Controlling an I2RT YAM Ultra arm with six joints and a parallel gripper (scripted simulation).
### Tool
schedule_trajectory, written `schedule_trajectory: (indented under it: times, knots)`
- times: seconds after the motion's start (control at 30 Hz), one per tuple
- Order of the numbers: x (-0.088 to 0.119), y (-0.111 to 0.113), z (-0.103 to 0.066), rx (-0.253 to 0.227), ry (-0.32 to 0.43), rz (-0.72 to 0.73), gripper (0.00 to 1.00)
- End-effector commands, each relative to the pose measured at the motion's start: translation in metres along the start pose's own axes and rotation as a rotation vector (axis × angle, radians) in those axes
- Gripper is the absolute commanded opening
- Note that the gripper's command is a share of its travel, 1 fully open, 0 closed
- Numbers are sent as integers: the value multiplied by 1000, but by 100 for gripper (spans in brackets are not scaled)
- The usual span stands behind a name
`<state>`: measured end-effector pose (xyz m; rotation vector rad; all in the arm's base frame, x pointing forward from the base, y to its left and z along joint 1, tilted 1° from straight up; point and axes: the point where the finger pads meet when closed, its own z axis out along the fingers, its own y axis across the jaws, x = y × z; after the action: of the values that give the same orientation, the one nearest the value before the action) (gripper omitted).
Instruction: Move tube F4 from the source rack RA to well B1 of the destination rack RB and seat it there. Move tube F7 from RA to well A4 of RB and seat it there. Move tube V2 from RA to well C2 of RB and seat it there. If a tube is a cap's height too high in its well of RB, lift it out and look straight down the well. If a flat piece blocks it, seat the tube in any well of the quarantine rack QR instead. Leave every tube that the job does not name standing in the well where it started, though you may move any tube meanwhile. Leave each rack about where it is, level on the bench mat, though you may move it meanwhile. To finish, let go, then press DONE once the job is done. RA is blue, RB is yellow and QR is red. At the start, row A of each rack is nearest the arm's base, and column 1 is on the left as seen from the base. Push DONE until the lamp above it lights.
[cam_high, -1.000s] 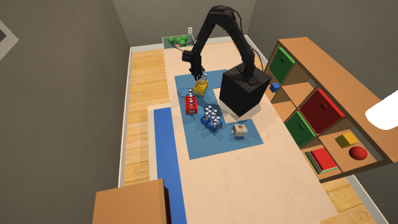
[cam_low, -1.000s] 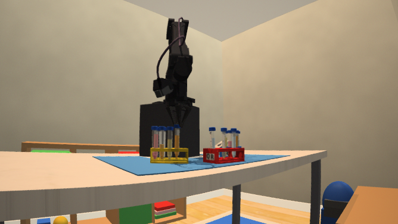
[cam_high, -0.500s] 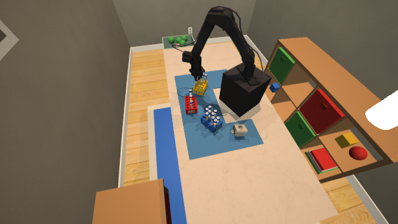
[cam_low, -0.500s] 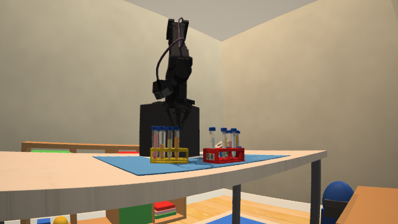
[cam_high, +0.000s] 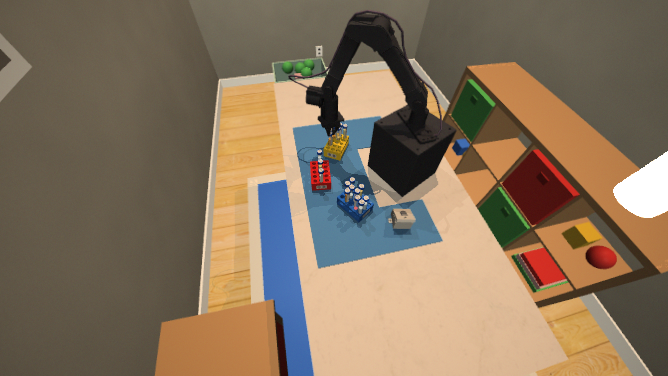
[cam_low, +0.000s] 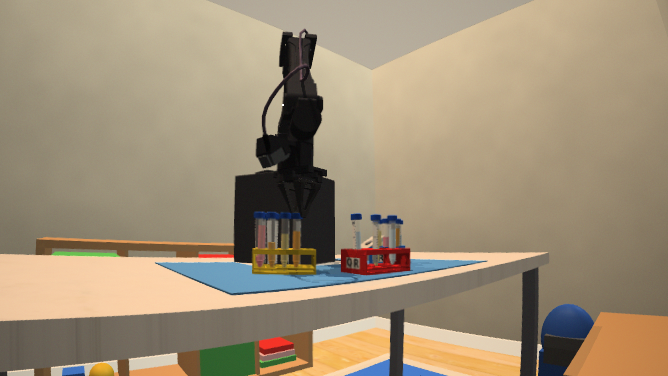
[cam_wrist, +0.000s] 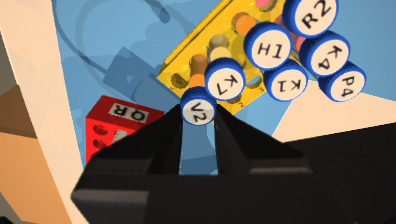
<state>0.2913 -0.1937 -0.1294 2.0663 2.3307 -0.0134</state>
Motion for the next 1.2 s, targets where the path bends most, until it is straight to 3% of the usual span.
schedule_trajectory:
  times: [0.0, 0.23, 0.27, 0.57, 0.6, 1.17]
  knots:
    - [0, 1, 0, -1, -2, -1, 0]
    - [0, 1, 0, -1, -2, -1, 0]
    - [0, 1, 0, -1, -2, -1, 24]
    - [0, 1, 0, -1, -2, -1, 24]
    - [0, 1, 0, -1, -2, -1, 30]
    - [0, 1, 0, -1, -2, -1, 30]
